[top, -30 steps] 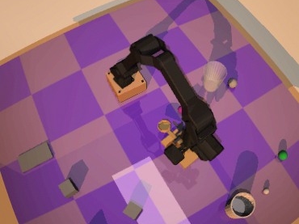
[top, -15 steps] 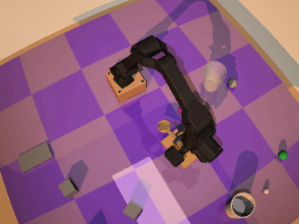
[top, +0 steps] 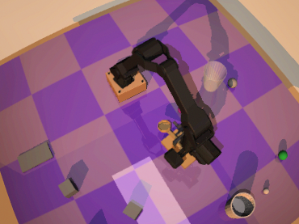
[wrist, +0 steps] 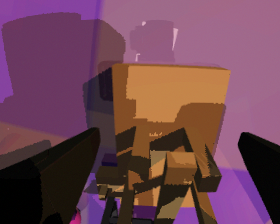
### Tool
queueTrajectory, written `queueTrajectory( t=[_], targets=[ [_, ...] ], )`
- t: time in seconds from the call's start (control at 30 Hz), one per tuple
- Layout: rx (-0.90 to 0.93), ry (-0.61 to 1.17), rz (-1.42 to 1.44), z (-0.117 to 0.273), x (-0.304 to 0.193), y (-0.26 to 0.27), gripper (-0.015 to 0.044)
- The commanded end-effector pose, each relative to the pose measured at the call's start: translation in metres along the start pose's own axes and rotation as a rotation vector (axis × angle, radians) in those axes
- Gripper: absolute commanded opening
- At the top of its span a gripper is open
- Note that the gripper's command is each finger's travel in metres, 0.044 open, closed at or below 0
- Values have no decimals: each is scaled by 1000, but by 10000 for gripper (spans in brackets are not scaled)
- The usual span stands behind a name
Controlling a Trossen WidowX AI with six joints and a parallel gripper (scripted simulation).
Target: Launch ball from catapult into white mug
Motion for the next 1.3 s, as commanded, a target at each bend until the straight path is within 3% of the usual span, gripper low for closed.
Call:
queueTrajectory(
  t=[0.0,0.17,0.53,0.73,0.87,1.27],
  targets=[
    [-3,9,-7,-9,-2,-1,440],
    [-3,9,-7,-10,-2,-1,440],
    [-1,4,0,-7,-1,0,151],
    [-1,4,0,-7,-1,0,111],
    [-2,4,0,31,0,0,6],
    [-2,7,-2,34,0,0,0]
  ],
)
Point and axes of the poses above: the point midway between the two fingers, 35 mm back from their tips, its own z axis back along the fingers, its own y axis across the jaws, x = y × z, the point moved 6 cm from there along z, back along the fingers, and after that the axes turned 11 degrees about -z, right-handed, at the moved point
